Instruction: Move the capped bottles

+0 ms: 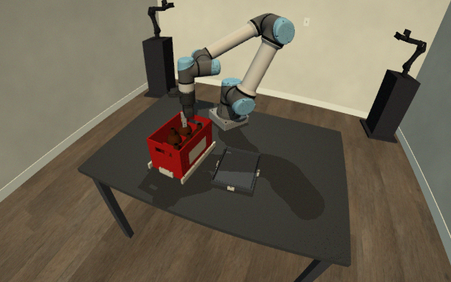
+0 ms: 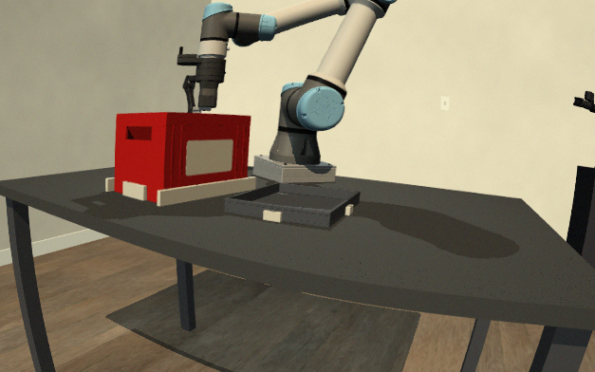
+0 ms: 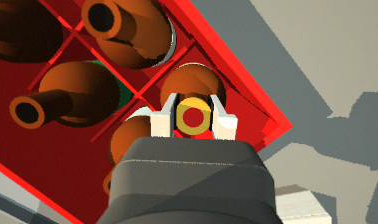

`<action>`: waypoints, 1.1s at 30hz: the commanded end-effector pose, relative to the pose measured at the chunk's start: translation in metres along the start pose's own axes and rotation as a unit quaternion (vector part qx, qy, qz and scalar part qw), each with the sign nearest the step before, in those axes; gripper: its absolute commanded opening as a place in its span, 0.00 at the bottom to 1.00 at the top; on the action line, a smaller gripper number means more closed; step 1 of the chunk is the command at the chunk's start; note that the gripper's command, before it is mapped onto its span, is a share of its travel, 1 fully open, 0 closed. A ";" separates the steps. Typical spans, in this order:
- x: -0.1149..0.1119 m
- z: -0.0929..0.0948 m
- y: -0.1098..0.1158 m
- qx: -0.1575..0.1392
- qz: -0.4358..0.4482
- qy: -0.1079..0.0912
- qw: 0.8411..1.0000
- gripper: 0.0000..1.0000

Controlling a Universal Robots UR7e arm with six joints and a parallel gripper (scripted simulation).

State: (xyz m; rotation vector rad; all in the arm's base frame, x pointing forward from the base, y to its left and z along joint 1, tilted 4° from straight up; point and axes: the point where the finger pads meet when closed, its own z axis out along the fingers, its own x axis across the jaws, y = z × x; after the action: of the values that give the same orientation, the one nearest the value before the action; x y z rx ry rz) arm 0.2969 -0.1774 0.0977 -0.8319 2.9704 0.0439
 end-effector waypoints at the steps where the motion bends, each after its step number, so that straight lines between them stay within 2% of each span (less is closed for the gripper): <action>1: 0.000 0.000 0.000 0.001 0.000 0.000 1.000 0.00; 16: 0.000 0.000 0.000 0.001 0.000 0.000 1.000 0.00; 31: 0.000 -0.050 -0.001 -0.003 0.000 -0.001 1.000 0.00; 33: 0.000 -0.050 -0.001 -0.003 0.000 -0.001 1.000 0.00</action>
State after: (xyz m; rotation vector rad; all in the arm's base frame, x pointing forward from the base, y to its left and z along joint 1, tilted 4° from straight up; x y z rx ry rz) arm 0.2965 -0.1796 0.1315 -0.8331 2.9701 0.0443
